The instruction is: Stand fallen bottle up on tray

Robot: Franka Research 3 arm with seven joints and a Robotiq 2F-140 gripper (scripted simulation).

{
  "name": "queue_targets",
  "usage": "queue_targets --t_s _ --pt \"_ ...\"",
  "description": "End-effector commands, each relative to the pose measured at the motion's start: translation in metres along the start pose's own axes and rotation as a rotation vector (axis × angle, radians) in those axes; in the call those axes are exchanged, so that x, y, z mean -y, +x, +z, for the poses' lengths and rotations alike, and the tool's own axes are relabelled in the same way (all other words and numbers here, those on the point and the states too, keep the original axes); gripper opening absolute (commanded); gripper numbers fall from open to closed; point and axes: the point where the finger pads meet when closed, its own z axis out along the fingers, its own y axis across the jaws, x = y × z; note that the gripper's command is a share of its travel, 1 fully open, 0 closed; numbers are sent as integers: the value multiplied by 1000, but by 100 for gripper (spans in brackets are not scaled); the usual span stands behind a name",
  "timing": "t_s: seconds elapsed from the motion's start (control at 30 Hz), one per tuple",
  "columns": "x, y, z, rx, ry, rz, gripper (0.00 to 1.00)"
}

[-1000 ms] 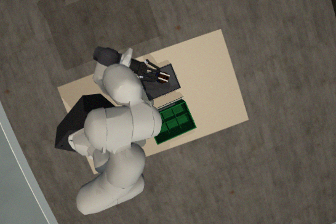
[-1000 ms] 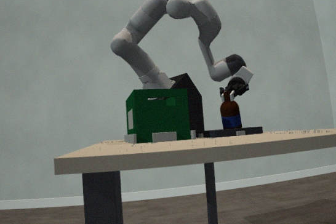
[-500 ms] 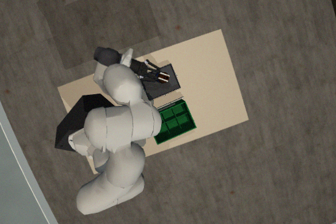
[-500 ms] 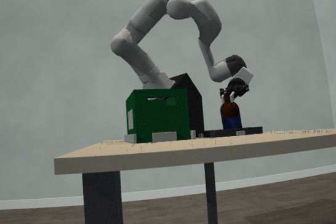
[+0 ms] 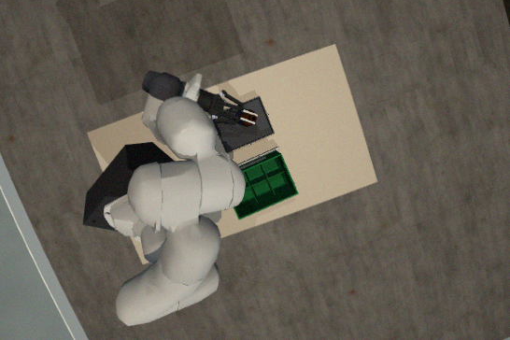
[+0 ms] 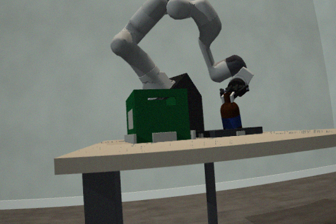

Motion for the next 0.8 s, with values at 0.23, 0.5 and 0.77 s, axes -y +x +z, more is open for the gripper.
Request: queue_targets --t_s 0.23,0.5,0.77 --pt "3 2 -1 -3 4 11 0" --pt "3 2 -1 -3 4 11 0" --pt "3 2 -1 -3 4 11 100"
